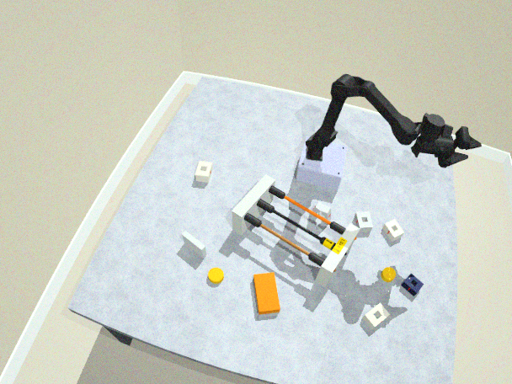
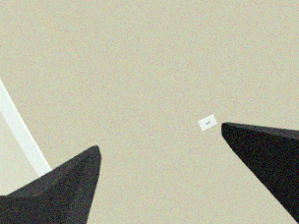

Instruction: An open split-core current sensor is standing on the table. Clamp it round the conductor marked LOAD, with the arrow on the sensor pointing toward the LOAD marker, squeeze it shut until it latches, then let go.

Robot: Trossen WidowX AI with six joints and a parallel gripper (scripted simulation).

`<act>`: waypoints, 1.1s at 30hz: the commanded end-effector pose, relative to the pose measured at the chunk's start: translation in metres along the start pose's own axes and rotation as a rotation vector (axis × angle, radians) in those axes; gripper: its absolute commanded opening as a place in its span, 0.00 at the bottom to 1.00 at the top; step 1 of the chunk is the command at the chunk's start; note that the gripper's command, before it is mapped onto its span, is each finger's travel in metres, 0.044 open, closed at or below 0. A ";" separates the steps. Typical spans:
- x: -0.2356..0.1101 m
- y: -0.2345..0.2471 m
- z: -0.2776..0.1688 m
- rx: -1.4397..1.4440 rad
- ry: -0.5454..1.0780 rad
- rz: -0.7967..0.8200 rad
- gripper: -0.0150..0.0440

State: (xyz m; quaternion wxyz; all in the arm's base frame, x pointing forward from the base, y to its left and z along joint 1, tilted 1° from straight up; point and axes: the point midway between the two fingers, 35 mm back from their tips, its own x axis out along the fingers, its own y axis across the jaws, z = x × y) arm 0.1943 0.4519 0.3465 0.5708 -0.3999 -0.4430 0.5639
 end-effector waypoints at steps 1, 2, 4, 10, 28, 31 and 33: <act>-0.052 -0.024 -0.043 0.158 0.193 -0.079 1.00; -0.066 -0.029 -0.052 0.195 0.238 -0.103 1.00; -0.094 -0.037 -0.069 0.269 0.326 -0.156 1.00; -0.190 -0.055 -0.110 0.493 0.583 -0.375 1.00; -0.456 -0.033 -0.103 0.901 1.001 -1.340 1.00; -0.456 -0.033 -0.103 0.901 1.001 -1.340 1.00; -0.456 -0.033 -0.103 0.901 1.001 -1.340 1.00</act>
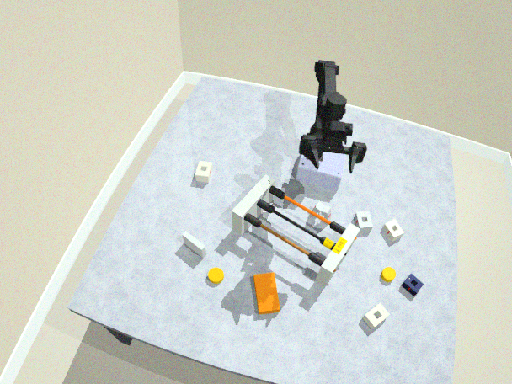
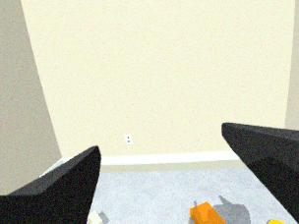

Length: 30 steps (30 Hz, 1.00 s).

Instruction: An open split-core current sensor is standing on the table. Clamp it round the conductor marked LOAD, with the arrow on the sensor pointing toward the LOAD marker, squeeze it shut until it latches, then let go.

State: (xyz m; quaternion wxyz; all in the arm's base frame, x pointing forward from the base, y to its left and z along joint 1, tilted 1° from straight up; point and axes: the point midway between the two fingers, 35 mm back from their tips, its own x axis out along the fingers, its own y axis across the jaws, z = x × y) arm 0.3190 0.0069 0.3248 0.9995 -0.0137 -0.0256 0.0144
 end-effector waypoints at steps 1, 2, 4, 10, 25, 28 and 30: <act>-0.004 -0.007 -0.002 0.027 0.001 -0.029 1.00; -0.004 -0.007 -0.002 0.027 0.001 -0.029 1.00; -0.002 -0.006 -0.003 0.027 0.013 -0.027 1.00; 0.038 0.016 -0.060 0.027 0.389 0.044 1.00; 0.046 0.072 -0.172 -0.063 1.180 0.180 1.00; 0.046 0.072 -0.172 -0.063 1.180 0.180 1.00; 0.046 0.072 -0.172 -0.063 1.180 0.180 1.00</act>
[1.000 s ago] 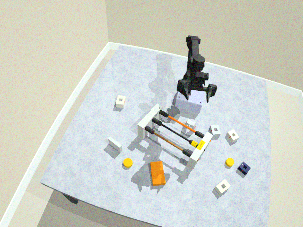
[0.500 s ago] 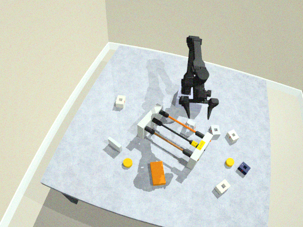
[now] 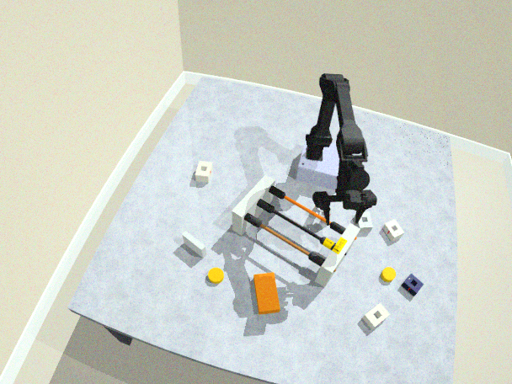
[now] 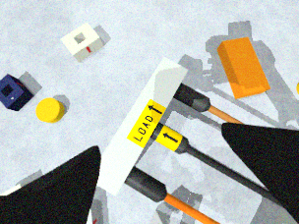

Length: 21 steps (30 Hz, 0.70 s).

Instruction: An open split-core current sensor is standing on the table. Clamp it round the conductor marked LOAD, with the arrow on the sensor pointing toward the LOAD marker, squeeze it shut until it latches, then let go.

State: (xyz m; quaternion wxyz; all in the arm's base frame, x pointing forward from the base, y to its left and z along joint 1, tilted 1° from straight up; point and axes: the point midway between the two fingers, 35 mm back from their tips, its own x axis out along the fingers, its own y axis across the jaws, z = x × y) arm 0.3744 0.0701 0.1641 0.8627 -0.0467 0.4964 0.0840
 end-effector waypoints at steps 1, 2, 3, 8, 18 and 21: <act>0.008 0.006 -0.007 -0.008 0.090 0.010 1.00; 0.008 0.006 -0.007 -0.008 0.090 0.010 1.00; 0.008 0.006 -0.007 -0.008 0.090 0.010 1.00; 0.008 0.006 -0.007 -0.008 0.090 0.010 1.00; 0.008 0.006 -0.007 -0.008 0.090 0.010 1.00; 0.010 0.004 -0.018 0.037 0.120 0.006 1.00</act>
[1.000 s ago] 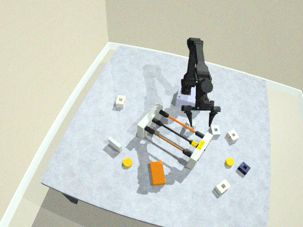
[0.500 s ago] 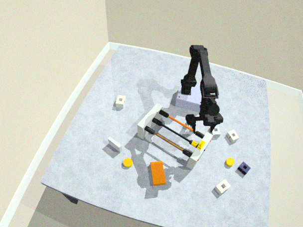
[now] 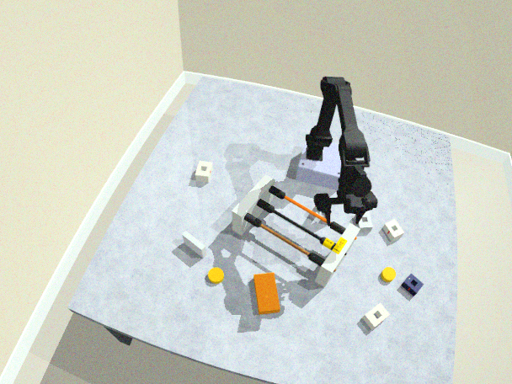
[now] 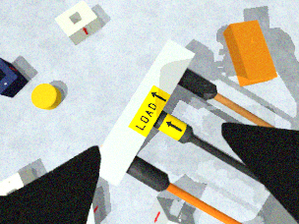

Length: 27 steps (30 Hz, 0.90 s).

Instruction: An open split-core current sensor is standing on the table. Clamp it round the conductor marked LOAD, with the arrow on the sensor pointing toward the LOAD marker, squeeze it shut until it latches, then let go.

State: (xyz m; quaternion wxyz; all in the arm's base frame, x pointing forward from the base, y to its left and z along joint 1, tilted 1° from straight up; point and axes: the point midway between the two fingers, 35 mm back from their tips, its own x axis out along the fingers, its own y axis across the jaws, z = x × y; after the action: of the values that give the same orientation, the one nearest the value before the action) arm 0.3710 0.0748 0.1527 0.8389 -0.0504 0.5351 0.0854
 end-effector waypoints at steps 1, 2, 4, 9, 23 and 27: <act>0.004 -0.003 -0.024 0.098 0.065 -0.004 1.00; 0.007 -0.006 -0.041 0.169 0.111 -0.012 1.00; 0.011 -0.010 -0.076 0.311 0.200 -0.037 1.00; 0.013 -0.016 -0.152 0.612 0.386 -0.124 1.00; 0.023 -0.016 -0.158 0.623 0.393 -0.129 1.00; 0.029 -0.016 -0.161 0.623 0.393 -0.129 1.00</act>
State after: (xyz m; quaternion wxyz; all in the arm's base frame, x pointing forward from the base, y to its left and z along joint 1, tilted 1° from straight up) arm 0.2435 0.0328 0.0649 0.7014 0.1558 0.6807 -0.1429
